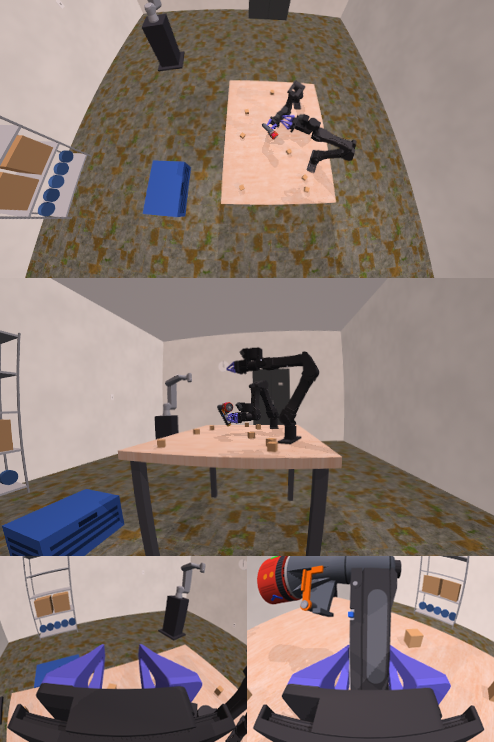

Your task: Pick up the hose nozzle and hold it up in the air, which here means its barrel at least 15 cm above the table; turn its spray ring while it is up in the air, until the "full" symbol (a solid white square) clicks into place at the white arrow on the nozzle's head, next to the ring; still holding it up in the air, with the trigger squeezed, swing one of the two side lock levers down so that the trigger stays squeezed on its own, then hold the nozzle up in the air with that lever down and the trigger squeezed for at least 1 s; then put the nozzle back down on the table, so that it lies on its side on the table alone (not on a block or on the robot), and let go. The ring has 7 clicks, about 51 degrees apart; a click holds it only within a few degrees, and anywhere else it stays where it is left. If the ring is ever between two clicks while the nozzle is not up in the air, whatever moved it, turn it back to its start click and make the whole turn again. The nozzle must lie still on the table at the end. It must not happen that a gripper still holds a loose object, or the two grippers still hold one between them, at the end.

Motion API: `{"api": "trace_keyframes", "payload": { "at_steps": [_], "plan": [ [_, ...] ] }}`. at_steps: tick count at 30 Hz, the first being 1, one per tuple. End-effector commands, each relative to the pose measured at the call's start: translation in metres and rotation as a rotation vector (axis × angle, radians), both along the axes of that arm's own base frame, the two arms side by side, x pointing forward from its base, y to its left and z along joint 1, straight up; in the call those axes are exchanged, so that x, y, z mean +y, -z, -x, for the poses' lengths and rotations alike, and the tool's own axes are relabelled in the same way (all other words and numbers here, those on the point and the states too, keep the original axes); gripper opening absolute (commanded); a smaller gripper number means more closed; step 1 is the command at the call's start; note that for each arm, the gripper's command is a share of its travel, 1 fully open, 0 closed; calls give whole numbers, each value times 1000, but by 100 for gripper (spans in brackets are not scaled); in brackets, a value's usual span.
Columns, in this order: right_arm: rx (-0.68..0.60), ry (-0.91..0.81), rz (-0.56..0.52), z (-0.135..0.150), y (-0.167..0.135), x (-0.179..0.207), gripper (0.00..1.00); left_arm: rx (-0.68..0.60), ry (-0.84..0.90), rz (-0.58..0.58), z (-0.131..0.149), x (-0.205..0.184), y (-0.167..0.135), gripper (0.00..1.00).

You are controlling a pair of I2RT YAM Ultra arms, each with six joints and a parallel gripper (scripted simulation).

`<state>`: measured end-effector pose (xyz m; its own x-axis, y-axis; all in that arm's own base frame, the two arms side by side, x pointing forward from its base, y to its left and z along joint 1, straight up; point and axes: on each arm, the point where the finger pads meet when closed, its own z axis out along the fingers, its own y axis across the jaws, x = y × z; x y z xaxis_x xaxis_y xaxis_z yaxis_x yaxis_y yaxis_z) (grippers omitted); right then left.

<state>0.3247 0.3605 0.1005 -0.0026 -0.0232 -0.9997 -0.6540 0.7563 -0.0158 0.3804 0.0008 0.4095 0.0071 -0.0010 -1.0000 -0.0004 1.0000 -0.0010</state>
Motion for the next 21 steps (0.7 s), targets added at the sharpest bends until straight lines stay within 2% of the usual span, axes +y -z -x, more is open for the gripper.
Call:
{"api": "trace_keyframes", "payload": {
  "at_steps": [1,18,21],
  "plan": [
    [-91,-4,-129,-3,-45,7,35,-32,0,-5,0,2,-15,37],
    [-83,-11,-120,0,-39,10,35,-32,0,-5,0,2,-15,37],
    [-96,-13,-138,1,-50,10,35,-32,0,-5,0,2,-15,37]
  ]
}}
